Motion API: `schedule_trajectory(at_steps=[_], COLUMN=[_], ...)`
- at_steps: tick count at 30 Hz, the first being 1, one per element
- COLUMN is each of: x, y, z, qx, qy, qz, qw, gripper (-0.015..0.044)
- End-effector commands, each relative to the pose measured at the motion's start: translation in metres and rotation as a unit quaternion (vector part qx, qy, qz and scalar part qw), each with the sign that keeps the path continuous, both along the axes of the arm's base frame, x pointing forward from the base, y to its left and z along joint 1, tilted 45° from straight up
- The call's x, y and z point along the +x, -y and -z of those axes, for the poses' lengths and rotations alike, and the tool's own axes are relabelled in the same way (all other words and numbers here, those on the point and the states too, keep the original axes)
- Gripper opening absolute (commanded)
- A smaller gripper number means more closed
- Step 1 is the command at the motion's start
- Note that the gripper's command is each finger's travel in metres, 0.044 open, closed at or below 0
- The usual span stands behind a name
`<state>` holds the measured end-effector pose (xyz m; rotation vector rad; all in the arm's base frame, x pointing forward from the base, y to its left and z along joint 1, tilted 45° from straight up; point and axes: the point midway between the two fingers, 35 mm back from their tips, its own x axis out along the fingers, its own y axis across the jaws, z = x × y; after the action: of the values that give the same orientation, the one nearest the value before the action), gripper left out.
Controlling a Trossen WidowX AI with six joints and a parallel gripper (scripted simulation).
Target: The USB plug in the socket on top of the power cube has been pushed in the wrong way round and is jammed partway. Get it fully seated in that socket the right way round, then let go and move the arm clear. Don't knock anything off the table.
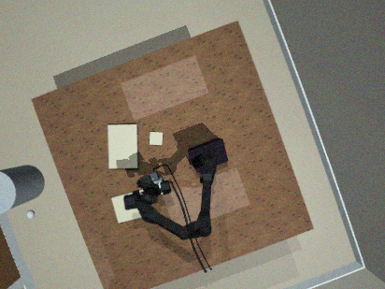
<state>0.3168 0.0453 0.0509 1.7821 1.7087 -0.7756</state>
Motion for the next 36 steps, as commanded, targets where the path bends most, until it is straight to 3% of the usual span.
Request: schedule_trajectory(at_steps=[1,36], x=[0.0001,0.0005], y=[0.0005,-0.0014], z=[0.0014,0.0055], qx=[-0.003,-0.008], qy=[-0.001,0.003], qz=[0.001,-0.002], qw=[1.0,1.0], gripper=[0.0,0.0])
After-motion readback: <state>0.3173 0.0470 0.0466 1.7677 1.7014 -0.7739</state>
